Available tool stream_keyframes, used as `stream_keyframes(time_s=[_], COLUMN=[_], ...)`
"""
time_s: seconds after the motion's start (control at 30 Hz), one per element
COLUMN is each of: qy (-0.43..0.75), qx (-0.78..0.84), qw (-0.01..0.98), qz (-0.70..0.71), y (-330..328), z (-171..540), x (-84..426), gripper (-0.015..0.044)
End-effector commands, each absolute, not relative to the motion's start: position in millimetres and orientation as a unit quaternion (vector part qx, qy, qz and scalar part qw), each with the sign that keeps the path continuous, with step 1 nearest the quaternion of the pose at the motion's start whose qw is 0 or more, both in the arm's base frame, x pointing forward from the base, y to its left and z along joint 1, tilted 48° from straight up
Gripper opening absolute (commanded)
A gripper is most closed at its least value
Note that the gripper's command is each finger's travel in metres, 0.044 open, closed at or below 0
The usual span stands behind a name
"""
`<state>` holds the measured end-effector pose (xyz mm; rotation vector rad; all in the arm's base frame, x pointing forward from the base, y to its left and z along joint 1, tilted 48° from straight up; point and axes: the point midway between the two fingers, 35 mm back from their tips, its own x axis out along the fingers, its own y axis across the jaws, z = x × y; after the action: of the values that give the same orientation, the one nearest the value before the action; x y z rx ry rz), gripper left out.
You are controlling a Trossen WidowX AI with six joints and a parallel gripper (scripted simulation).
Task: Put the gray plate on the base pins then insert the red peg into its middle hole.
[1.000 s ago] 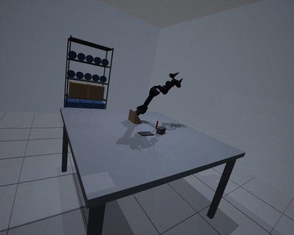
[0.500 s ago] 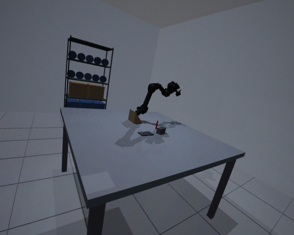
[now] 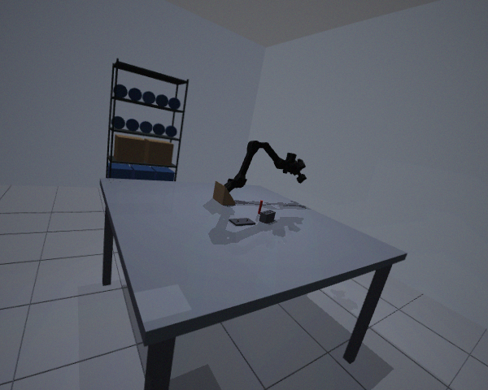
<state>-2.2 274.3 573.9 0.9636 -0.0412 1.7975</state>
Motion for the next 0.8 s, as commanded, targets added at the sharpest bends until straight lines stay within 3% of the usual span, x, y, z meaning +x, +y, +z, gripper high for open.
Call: stream_keyframes(time_s=[0.0, 0.37, 0.77], qy=[-0.012, 0.119, 0.284], qx=[0.366, 0.287, 0.284], qw=[0.578, 0.717, 0.796], qz=[0.729, 0.624, 0.453], y=[295, 341, 306], z=[558, 475, 378], x=[29, 144, 270], gripper=[0.044, 0.044, 0.044])
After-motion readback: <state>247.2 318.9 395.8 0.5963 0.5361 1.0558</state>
